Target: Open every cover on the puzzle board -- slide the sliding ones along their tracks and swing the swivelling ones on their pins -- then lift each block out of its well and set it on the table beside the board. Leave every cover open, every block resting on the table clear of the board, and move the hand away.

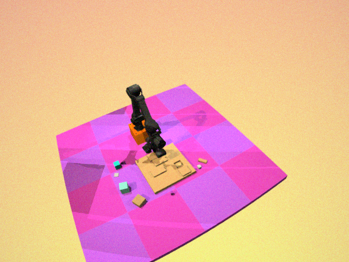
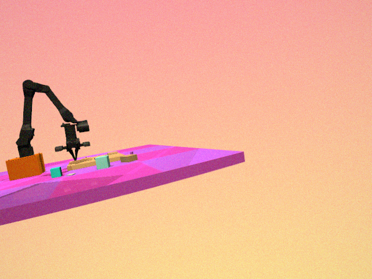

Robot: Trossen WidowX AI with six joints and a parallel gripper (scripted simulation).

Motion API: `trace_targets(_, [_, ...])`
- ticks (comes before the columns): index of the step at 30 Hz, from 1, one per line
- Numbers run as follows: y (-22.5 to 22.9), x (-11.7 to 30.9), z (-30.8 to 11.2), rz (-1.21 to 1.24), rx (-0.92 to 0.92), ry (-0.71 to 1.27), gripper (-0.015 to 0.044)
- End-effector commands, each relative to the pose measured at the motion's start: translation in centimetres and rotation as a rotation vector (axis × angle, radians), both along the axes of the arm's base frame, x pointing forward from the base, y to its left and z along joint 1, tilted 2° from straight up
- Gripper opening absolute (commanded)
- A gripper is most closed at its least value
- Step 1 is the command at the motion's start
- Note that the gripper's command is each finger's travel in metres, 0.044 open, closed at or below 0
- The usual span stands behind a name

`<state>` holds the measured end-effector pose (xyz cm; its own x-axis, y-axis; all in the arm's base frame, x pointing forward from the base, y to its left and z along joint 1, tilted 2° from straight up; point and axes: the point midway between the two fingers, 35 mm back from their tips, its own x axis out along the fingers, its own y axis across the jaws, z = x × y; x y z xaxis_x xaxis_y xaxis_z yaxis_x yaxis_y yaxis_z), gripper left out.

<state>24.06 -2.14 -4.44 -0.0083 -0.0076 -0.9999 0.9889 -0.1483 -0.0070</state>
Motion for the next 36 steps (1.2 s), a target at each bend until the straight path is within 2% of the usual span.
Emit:
trace_targets(1, [-0.4, 0.1, 0.0, 0.003, -0.003, -0.003, 0.0000])
trace_targets(36, [-3.9, -0.2, 0.0, 0.003, -0.007, -0.003, 0.0000])
